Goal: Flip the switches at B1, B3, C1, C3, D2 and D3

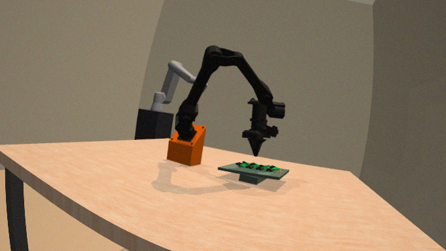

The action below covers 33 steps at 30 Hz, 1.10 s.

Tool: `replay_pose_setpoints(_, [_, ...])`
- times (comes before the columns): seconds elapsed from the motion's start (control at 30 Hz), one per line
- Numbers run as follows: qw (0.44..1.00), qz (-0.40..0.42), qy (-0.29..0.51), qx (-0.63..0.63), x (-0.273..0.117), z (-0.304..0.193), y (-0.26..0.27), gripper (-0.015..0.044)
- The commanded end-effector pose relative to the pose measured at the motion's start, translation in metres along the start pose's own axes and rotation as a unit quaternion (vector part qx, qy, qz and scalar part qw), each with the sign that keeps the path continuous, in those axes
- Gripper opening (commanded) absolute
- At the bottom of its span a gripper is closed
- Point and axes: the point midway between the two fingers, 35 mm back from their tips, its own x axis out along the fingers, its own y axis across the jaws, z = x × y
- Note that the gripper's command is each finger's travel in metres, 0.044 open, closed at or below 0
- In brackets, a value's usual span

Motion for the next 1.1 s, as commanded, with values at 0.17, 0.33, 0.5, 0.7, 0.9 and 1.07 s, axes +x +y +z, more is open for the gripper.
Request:
replay_pose_setpoints(0.17, [1.0, -0.005, 0.003, -0.004, 0.012, -0.002, -0.001, 0.0])
replay_pose_setpoints(0.33, [1.0, -0.005, 0.003, -0.004, 0.019, -0.002, -0.001, 0.0])
replay_pose_setpoints(0.5, [1.0, -0.005, 0.003, -0.004, 0.025, -0.003, -0.002, 0.0])
replay_pose_setpoints(0.7, [1.0, -0.005, 0.003, -0.004, 0.025, -0.003, -0.002, 0.0])
replay_pose_setpoints(0.9, [1.0, -0.005, 0.003, -0.004, 0.025, -0.003, -0.002, 0.0])
replay_pose_setpoints(1.07, [1.0, -0.005, 0.003, -0.004, 0.025, -0.003, -0.002, 0.0])
